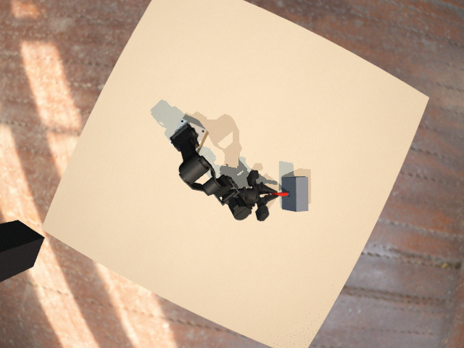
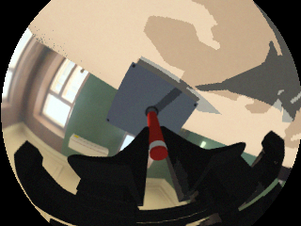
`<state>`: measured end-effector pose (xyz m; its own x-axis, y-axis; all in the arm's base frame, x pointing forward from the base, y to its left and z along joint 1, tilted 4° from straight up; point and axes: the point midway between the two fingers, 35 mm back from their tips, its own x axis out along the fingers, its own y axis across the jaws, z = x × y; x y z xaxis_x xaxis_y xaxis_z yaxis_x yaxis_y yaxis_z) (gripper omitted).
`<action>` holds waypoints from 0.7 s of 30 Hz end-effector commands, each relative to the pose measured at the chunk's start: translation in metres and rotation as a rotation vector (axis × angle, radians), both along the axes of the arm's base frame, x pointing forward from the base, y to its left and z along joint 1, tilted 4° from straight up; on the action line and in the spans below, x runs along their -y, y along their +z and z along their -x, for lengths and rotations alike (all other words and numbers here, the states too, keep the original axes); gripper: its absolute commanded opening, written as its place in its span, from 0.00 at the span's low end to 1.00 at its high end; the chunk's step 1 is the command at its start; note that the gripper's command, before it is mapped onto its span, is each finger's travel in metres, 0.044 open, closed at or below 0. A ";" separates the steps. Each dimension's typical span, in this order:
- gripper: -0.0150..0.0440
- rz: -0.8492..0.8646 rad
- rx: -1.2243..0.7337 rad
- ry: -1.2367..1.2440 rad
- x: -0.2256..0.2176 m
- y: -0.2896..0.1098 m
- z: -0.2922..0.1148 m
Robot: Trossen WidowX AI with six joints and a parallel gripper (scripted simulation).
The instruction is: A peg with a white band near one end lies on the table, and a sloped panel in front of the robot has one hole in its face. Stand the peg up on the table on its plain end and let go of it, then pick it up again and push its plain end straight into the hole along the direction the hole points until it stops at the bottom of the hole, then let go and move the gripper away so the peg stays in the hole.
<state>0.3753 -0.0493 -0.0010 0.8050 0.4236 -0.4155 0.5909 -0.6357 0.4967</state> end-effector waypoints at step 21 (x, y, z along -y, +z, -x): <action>0.25 -0.002 -0.003 -0.004 -0.004 -0.008 -0.010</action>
<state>0.3829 -0.0461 -0.0067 0.8051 0.4240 -0.4147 0.5908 -0.6345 0.4983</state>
